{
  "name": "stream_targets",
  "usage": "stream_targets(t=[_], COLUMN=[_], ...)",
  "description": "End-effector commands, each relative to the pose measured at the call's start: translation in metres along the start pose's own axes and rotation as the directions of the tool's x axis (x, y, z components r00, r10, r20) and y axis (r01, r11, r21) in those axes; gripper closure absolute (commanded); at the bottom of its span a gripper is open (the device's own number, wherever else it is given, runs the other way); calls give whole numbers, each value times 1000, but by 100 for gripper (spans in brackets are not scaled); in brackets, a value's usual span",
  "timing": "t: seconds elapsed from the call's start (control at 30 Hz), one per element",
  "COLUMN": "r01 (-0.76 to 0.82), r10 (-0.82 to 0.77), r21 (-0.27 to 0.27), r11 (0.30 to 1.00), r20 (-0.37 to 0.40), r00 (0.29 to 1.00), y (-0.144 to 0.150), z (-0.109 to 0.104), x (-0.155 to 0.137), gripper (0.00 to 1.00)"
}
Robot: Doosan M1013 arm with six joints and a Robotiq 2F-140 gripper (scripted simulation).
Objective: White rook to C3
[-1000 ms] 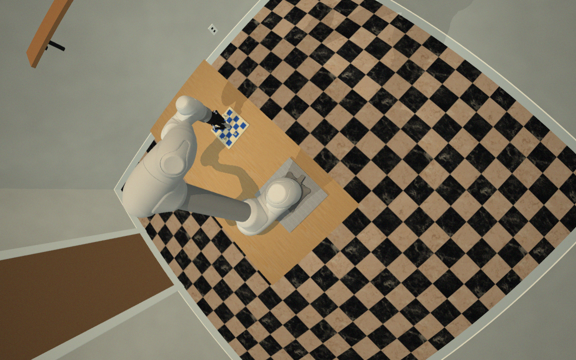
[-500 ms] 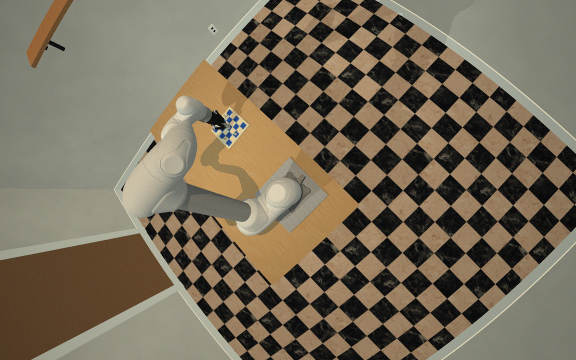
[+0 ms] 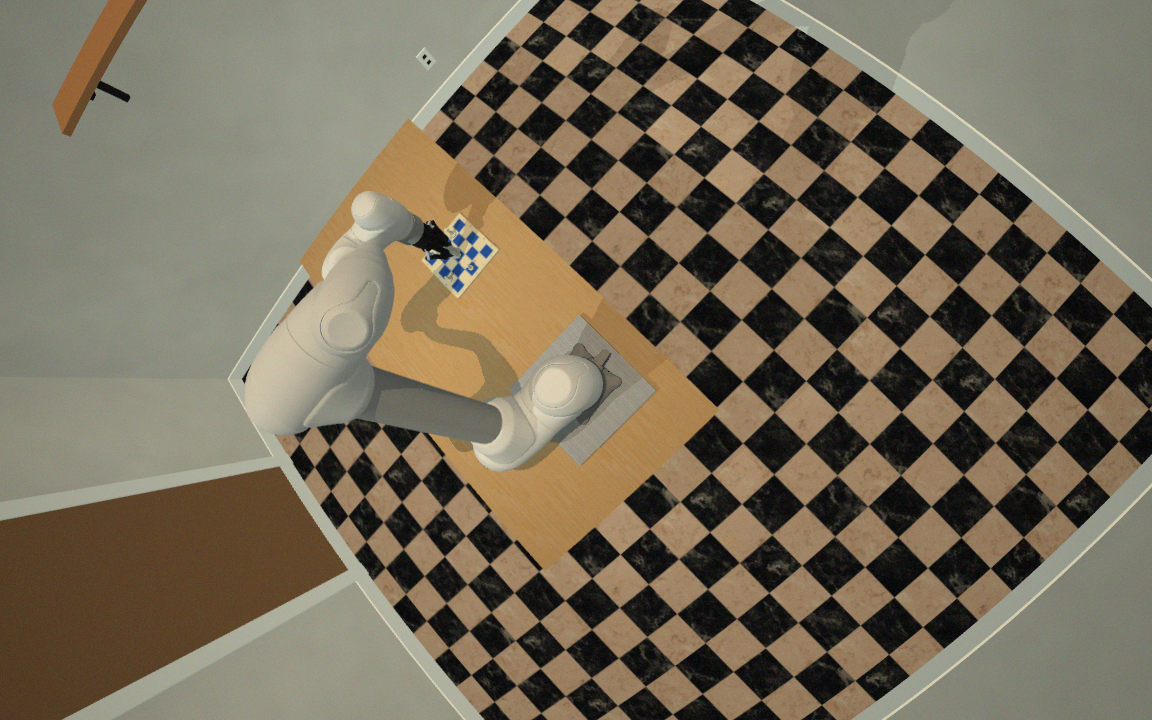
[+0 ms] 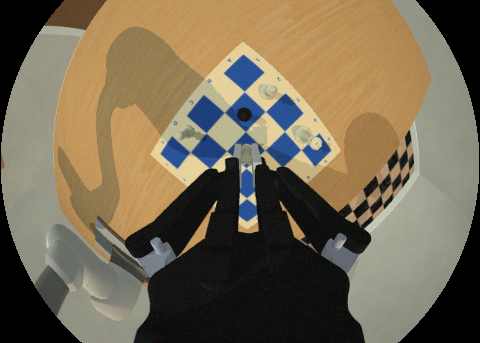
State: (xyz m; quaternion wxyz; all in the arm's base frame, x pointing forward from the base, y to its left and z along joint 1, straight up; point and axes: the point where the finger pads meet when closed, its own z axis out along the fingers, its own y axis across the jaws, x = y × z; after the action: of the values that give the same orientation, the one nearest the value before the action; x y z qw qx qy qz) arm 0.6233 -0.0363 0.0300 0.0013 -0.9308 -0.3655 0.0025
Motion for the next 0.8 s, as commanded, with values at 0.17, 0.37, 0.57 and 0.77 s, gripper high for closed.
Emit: stream_targets(t=[0.17,0.37,0.57,0.77], r01=[0,0,0,0], r10=[0,0,0,0], r21=[0,0,0,0], r11=[1000,1000,1000,1000], r20=[0,0,0,0], r00=[1000,1000,1000,1000], y=[0,0,0,0], z=[0,0,0,0], x=[0,0,0,0], gripper=[91,82,78,78])
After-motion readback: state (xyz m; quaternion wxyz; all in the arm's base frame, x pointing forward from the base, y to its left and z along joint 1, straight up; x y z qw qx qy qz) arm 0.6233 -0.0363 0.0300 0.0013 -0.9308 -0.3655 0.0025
